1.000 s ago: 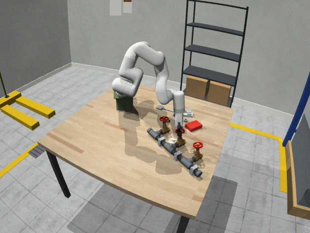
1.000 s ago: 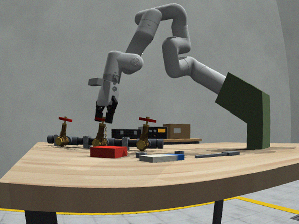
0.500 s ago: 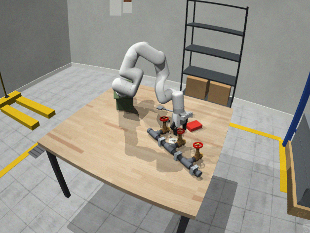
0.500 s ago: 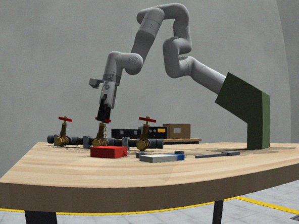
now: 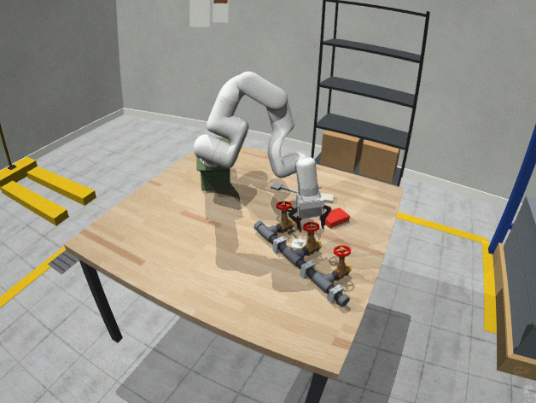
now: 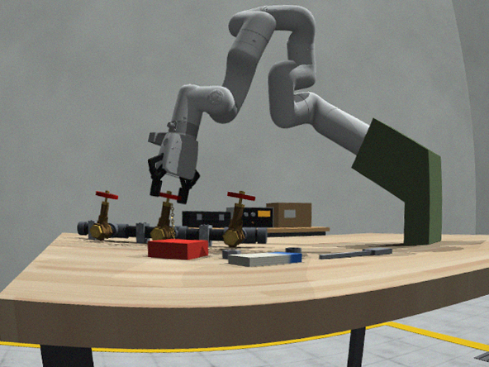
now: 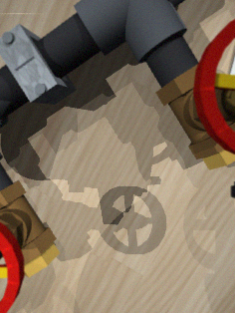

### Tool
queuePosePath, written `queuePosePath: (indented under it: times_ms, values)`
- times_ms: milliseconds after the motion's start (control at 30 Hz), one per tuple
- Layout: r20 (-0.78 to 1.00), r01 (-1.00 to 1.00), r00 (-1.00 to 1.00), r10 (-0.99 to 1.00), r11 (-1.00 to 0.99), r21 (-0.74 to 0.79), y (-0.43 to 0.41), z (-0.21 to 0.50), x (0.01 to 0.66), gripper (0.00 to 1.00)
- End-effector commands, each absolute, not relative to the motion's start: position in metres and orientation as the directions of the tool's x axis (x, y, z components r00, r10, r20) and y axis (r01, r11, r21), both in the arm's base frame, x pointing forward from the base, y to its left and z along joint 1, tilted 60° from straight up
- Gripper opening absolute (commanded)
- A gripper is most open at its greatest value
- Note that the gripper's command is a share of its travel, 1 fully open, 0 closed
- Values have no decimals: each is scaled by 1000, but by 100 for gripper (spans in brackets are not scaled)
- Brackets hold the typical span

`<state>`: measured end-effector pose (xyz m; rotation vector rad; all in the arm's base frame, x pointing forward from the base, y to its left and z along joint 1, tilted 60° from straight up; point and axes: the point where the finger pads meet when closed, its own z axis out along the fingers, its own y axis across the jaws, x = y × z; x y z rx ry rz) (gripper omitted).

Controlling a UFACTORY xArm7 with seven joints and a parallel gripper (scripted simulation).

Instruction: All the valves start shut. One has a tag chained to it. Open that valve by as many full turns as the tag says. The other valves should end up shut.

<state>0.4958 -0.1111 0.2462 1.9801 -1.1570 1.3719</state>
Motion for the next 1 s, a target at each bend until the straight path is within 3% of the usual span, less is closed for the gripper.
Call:
queuePosePath:
  times_ms: [0,100,367,400,967]
  values:
    - [872,-862,-105,-478,-394,-320,-110,248,497,100]
    - [829,-849,-225,-513,-315,-425,-110,248,497,100]
    - [829,-849,-225,-513,-315,-425,-110,248,497,100]
    - [829,-849,-225,-513,-315,-425,-110,248,497,0]
    - [829,-849,-225,-513,-315,-425,-110,248,497,0]
